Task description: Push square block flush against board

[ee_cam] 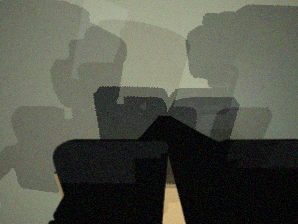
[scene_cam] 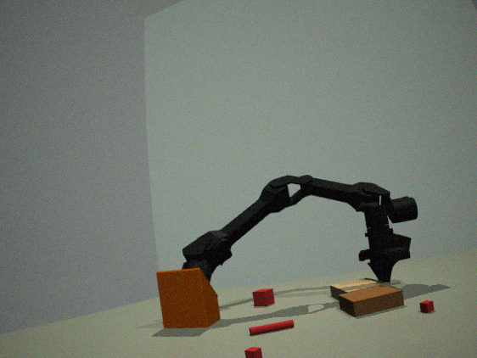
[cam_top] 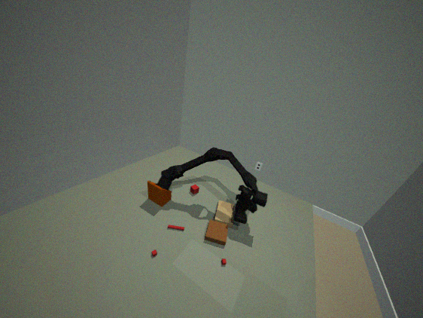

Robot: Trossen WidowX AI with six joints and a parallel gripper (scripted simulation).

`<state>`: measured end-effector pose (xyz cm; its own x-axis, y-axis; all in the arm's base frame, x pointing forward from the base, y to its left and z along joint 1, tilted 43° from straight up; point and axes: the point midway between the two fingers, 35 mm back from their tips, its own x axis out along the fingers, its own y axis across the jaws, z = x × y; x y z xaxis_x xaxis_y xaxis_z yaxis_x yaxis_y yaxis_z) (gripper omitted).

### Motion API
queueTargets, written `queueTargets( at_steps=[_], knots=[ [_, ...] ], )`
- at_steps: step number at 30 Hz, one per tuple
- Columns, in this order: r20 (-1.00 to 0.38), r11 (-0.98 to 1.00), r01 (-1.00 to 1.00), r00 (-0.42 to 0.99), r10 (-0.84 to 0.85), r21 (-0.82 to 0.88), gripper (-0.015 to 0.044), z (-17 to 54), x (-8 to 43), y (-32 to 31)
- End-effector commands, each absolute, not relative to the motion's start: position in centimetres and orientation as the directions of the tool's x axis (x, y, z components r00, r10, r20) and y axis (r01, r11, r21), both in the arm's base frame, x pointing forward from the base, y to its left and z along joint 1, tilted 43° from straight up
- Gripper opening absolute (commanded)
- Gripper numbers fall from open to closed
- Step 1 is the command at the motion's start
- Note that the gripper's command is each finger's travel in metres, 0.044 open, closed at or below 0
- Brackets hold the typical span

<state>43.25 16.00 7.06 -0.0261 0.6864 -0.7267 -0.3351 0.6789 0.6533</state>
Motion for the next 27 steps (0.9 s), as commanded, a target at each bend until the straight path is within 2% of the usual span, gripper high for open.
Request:
queueTargets(
  at_steps=[1,27],
  knots=[
    [-0.725,0.682,-0.330,-0.011,0.688,0.652,0.0000,7.2,43.3,15.5],
    [-0.726,0.683,-0.329,-0.012,0.688,0.653,0.0000,6.4,39.9,14.6]
  ],
)
